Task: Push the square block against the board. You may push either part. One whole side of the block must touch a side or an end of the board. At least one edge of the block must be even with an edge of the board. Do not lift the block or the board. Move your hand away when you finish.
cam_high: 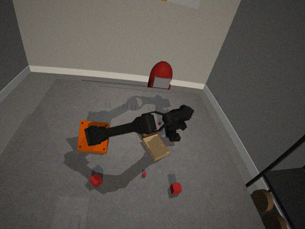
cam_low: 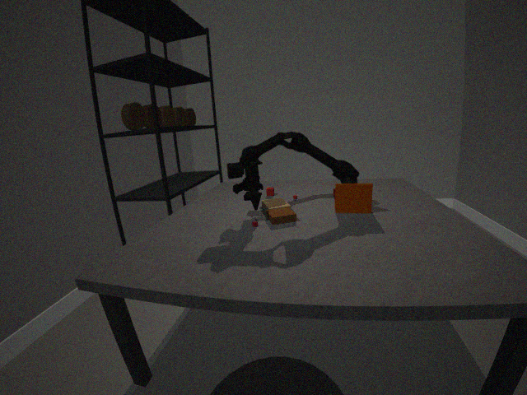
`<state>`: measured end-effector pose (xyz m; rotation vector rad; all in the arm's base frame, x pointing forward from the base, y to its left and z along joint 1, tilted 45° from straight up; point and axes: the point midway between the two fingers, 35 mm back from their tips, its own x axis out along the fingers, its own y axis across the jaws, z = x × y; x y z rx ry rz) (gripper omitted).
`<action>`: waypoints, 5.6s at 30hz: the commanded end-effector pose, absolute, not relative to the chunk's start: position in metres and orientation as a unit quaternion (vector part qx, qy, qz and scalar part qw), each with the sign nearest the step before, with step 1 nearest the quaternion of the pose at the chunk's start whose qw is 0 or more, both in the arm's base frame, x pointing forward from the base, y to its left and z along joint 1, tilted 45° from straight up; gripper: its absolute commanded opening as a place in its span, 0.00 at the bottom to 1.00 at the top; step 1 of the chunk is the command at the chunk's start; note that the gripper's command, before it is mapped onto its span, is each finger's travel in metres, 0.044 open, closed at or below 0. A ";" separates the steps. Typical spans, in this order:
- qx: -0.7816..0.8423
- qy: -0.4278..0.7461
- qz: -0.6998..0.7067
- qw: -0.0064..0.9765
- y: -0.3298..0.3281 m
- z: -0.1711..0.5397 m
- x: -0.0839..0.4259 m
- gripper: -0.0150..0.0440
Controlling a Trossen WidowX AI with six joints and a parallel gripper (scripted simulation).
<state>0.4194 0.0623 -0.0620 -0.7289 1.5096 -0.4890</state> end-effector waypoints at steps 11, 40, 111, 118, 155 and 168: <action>-0.343 0.658 -0.186 0.644 0.078 -0.019 0.402 0.25; -0.428 0.684 -0.096 0.583 -0.036 -0.004 0.275 0.25; -0.428 0.684 -0.095 0.583 0.001 0.036 0.266 0.25; -0.430 0.681 -0.094 0.585 0.017 0.030 0.312 0.25; -0.428 0.681 -0.094 0.586 0.026 -0.051 0.420 0.25; -0.428 0.681 -0.094 0.586 0.024 -0.049 0.415 0.25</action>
